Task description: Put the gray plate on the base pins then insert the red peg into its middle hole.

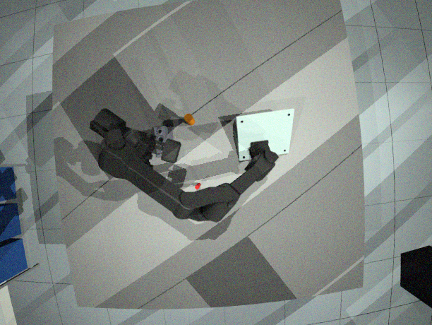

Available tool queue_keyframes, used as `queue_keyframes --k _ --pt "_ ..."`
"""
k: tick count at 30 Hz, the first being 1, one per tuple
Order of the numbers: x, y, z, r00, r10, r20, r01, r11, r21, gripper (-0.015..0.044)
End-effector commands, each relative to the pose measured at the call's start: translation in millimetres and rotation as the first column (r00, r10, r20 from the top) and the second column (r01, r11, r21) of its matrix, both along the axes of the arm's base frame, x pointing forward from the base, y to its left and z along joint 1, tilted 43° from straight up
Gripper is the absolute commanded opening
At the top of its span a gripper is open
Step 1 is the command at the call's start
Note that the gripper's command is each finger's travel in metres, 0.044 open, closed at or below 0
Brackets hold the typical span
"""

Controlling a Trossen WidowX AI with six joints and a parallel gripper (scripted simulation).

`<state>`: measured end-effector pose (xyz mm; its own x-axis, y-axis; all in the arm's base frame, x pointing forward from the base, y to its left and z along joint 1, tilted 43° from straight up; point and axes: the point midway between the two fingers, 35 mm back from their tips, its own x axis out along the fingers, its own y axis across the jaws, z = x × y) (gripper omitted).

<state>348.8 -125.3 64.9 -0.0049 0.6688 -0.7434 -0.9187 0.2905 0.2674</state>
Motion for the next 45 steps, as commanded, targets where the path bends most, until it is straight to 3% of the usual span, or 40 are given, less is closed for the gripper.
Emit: queue_keyframes --k 1,7,12,20,29,45 --pt "-15 25 32 0.894 -0.338 -0.294 0.338 0.94 -0.054 0.044" --pt "-37 53 60 0.529 -0.637 -0.56 0.636 0.735 -0.235 0.044" --pt "-54 72 75 0.223 -0.731 -0.645 0.73 0.564 -0.386 0.044" --pt "-77 94 90 -0.183 -0.735 -0.653 0.739 0.335 -0.585 0.044" --pt "-103 115 101 -0.608 -0.589 -0.533 0.597 0.103 -0.795 0.044" --pt "-105 116 101 -0.624 -0.579 -0.525 0.589 0.093 -0.803 0.044"
